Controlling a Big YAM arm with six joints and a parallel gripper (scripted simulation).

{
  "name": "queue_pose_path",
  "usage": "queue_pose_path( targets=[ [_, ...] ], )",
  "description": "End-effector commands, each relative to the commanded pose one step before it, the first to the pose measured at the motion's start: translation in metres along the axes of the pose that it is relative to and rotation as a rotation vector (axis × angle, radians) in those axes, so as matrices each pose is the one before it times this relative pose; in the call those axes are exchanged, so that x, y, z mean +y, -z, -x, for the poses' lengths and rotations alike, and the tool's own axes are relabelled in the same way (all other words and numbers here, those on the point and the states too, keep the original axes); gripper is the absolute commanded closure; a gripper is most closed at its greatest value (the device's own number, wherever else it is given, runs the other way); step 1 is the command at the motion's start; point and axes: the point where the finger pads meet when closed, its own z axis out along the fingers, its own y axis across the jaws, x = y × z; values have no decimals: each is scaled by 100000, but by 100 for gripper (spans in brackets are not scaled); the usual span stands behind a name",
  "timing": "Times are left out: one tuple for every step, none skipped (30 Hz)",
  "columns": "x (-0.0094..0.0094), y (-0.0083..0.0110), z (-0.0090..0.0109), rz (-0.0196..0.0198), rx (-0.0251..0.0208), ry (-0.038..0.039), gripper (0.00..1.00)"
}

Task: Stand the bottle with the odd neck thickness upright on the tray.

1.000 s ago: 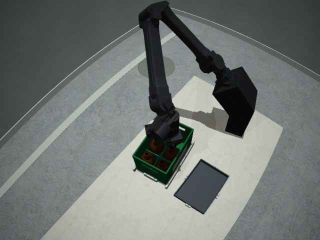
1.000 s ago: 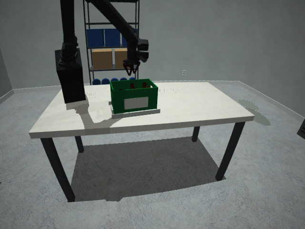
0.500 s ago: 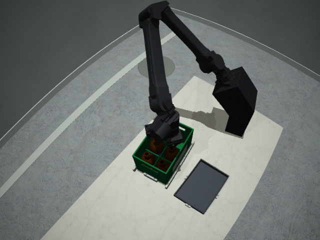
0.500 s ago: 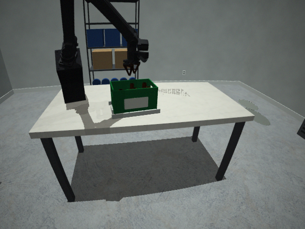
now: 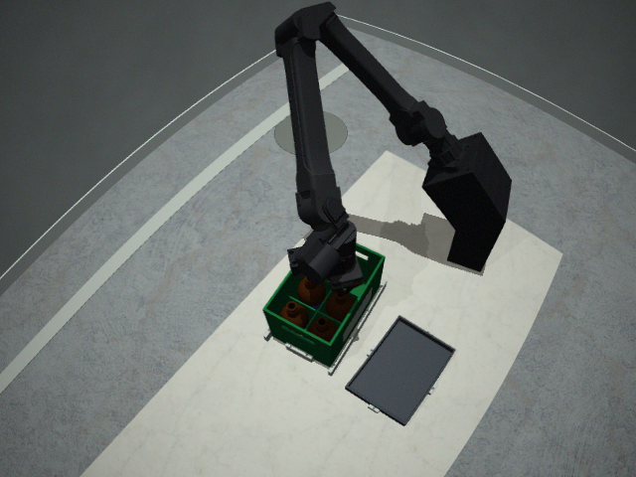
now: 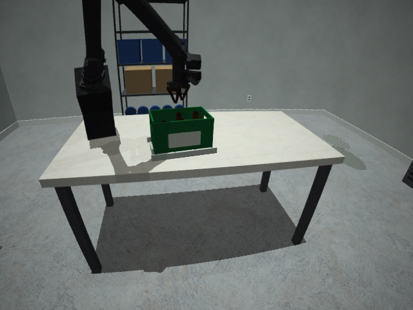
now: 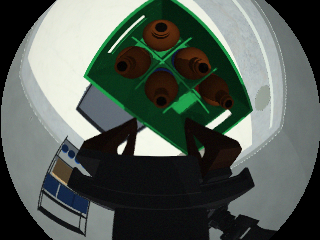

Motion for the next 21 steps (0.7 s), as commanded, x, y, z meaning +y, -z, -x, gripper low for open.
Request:
queue_pose_path(
  targets=[
    [-299, -1054, -270, -1065, 902, 891, 39],
    [68, -50, 155, 167, -165, -216, 39],
    [61, -61, 138, 153, -146, -194, 39],
    [8, -107, 5, 37, 11, -13, 39],
    [-101, -8, 22, 159, -147, -200, 39],
    [-108, -53, -51, 75, -35, -69, 39],
    [19, -138, -8, 15, 48, 28, 39],
    [156, -271, -26, -127, 241, 254, 39],
    [86, -123, 127, 91, -104, -125, 39],
    [-45, -164, -108, -93, 125, 144, 39],
    [0, 0, 0, 0, 0, 0, 39],
    [0, 0, 0, 0, 0, 0, 39],
    [102, 441, 141, 946, -1063, -18, 39],
    [-316, -519, -134, -752, 789, -294, 39],
    [158, -333, -86, -251, 332, 388, 39],
    [55, -122, 108, 64, -117, -120, 39],
    [-40, -163, -100, -76, 121, 131, 39],
    [-59, -176, -150, -114, 184, 198, 39],
    [-40, -159, -96, -81, 113, 128, 39],
    [-2, -132, -1, -5, -2, 2, 39],
    [40, -102, 101, 86, -119, -134, 39]
  ],
)
